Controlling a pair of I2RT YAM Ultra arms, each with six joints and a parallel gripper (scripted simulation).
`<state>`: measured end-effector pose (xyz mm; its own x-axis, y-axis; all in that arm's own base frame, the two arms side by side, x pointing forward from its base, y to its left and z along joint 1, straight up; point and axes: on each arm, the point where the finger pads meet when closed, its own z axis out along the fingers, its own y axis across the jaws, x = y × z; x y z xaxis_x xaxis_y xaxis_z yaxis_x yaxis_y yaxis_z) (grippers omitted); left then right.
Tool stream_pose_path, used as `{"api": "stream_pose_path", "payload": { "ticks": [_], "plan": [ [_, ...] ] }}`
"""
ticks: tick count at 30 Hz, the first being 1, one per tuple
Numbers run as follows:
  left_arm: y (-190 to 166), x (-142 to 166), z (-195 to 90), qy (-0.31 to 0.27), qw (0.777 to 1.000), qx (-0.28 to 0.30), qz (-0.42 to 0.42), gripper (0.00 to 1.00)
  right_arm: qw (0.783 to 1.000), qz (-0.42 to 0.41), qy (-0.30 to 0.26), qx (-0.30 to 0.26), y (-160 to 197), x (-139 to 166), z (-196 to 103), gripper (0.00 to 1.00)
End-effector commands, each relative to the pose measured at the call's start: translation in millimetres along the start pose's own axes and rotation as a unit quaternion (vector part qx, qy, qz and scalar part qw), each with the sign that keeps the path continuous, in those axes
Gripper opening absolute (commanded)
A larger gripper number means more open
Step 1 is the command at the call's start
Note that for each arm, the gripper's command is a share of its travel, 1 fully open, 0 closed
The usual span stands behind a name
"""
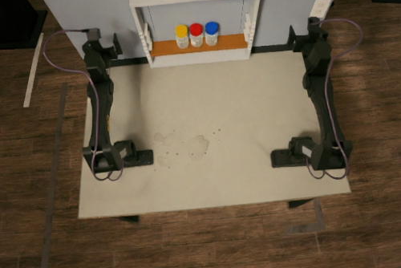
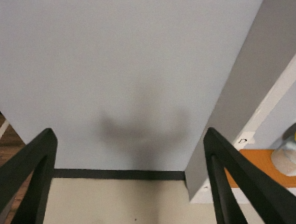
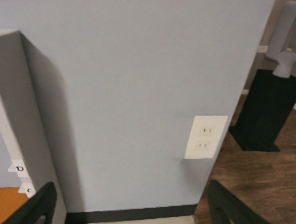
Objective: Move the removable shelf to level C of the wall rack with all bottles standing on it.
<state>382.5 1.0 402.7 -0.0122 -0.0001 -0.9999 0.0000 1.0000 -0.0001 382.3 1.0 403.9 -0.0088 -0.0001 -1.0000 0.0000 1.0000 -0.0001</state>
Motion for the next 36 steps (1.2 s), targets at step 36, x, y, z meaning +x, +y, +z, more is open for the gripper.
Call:
{"api": "stream_pose_path", "payload": {
  "ticks": [36],
  "plan": [
    [-20.1, 18.8, -13.0, -0.002, 0.997, 0.001, 0.083, 1.00, 0.997, -0.083, -0.002, -0.002, 22.7, 22.1, -5.5, 1.00]
  ]
}}
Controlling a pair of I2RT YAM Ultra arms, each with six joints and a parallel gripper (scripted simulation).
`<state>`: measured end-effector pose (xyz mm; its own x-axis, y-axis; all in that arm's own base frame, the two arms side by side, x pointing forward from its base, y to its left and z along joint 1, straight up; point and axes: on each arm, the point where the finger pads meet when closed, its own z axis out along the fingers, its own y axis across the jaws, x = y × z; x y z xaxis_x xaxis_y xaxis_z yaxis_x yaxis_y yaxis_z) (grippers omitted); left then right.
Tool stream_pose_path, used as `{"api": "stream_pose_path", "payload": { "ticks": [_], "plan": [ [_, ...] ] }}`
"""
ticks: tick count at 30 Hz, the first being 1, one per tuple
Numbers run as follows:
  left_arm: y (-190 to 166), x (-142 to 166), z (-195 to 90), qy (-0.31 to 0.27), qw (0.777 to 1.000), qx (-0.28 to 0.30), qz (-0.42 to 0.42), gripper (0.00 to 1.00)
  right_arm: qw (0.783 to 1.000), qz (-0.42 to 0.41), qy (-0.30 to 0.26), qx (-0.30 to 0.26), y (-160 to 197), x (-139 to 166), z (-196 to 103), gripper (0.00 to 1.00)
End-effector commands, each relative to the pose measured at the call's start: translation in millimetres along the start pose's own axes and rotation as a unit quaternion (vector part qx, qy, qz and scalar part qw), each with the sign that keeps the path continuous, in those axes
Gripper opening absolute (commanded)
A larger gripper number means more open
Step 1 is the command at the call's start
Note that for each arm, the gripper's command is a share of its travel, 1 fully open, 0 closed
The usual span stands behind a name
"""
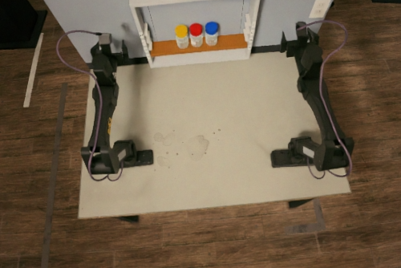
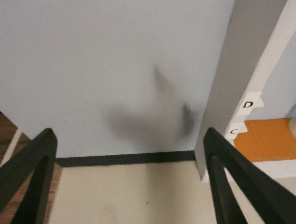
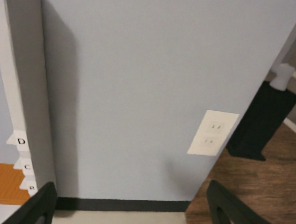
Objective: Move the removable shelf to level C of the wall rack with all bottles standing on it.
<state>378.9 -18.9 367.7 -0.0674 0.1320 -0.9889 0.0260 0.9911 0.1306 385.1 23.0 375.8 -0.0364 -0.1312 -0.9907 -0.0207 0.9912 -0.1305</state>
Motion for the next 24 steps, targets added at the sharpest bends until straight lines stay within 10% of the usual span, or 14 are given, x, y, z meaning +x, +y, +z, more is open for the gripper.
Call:
{"api": "stream_pose_path", "payload": {
  "ticks": [1, 24],
  "plan": [
    [0.4, -14.6, -11.4, -0.030, 0.999, -0.012, 0.022, 1.00, 1.000, -0.022, -0.016, 0.009, 1.6, -4.6, -9.1, 1.00],
    [-27.7, 6.0, -25.7, -0.031, 0.991, -0.013, 0.130, 1.00, 0.991, -0.131, -0.018, 0.008, 33.1, 18.9, -14.6, 1.00]
  ]
}}
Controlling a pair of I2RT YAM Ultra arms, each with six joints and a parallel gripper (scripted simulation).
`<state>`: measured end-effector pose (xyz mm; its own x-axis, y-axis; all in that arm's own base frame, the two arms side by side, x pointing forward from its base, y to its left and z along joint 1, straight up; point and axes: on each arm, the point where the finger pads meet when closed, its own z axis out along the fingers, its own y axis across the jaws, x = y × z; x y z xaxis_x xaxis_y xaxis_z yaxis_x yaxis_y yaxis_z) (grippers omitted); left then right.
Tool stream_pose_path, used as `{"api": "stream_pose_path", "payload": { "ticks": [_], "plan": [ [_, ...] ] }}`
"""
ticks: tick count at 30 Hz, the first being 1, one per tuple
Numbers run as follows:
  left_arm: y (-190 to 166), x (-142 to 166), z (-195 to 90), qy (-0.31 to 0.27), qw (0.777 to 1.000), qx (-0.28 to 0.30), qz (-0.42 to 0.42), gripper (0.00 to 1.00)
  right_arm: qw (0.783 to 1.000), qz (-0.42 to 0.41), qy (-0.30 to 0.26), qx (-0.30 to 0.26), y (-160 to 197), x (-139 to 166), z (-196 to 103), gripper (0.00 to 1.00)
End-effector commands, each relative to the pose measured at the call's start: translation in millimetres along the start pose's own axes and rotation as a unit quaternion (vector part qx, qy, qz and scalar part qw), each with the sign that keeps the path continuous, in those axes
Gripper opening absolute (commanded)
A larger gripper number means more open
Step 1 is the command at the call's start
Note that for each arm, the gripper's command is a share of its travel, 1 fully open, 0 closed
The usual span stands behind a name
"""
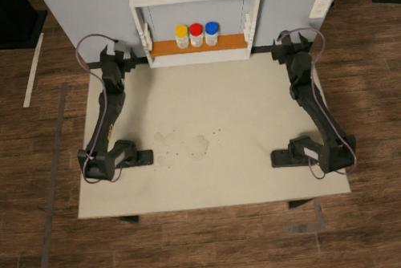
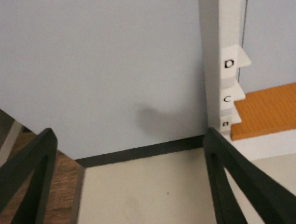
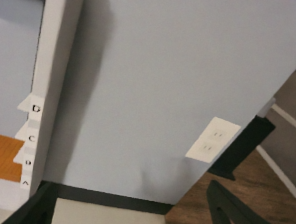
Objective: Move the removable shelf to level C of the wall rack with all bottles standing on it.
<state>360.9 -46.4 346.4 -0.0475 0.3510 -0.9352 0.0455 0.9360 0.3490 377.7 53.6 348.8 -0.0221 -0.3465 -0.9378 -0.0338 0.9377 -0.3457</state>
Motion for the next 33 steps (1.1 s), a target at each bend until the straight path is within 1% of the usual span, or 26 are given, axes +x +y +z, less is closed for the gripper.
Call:
{"api": "stream_pose_path", "payload": {
  "ticks": [1, 15, 33],
  "plan": [
    [4.0, -11.3, -10.3, -0.023, 0.999, -0.019, 0.023, 1.00, 1.000, -0.025, -0.013, 0.013, 0.0, -3.2, -8.9, 1.00],
    [-14.3, -3.5, -18.4, -0.024, 0.996, -0.020, 0.088, 1.00, 0.996, -0.090, -0.013, 0.012, 20.5, 6.0, -12.1, 1.00],
    [-38.7, 6.8, -29.3, -0.024, 0.984, -0.020, 0.174, 1.00, 0.984, -0.177, -0.014, 0.012, 47.9, 18.1, -16.3, 1.00]
  ]
}}
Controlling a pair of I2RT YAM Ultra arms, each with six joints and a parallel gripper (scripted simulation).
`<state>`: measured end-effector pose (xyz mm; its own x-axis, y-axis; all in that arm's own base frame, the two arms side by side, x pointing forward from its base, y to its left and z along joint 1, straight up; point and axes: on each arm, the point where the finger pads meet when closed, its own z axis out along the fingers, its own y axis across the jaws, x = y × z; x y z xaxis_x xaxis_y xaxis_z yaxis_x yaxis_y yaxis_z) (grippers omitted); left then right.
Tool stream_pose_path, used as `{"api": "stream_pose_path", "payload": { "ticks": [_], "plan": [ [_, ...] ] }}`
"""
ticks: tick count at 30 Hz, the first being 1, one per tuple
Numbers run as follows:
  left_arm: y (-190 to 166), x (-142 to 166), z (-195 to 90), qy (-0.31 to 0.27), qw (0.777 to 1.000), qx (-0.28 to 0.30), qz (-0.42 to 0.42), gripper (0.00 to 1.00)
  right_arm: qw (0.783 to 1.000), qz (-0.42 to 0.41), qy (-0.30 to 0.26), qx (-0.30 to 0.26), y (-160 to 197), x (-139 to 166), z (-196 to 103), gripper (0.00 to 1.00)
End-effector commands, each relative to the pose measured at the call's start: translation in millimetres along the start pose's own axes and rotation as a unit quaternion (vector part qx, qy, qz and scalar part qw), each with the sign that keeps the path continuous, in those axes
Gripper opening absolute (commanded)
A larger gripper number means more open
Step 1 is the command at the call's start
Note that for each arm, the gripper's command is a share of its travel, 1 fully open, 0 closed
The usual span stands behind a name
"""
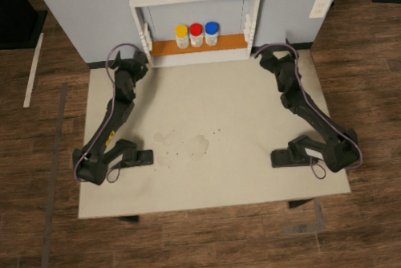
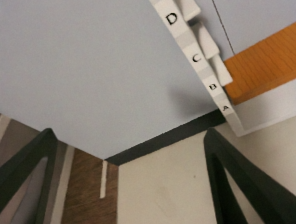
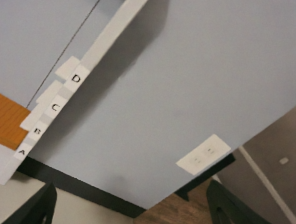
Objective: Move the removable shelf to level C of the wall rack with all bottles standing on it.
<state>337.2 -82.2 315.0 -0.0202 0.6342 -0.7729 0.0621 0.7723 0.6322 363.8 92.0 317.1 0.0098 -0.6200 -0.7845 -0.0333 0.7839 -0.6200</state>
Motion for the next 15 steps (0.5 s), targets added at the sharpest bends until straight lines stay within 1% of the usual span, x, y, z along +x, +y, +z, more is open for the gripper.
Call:
{"api": "stream_pose_path", "payload": {
  "ticks": [1, 15],
  "plan": [
    [8.4, -8.2, -9.2, -0.015, 0.999, -0.026, 0.017, 1.00, 1.000, -0.025, -0.002, 0.011, 2.8, 1.2, -4.7, 1.00],
    [-11.4, -6.9, -17.3, -0.015, 0.996, -0.026, 0.083, 1.00, 0.996, -0.091, -0.003, 0.010, 25.1, 3.4, -8.0, 1.00]
  ]
}}
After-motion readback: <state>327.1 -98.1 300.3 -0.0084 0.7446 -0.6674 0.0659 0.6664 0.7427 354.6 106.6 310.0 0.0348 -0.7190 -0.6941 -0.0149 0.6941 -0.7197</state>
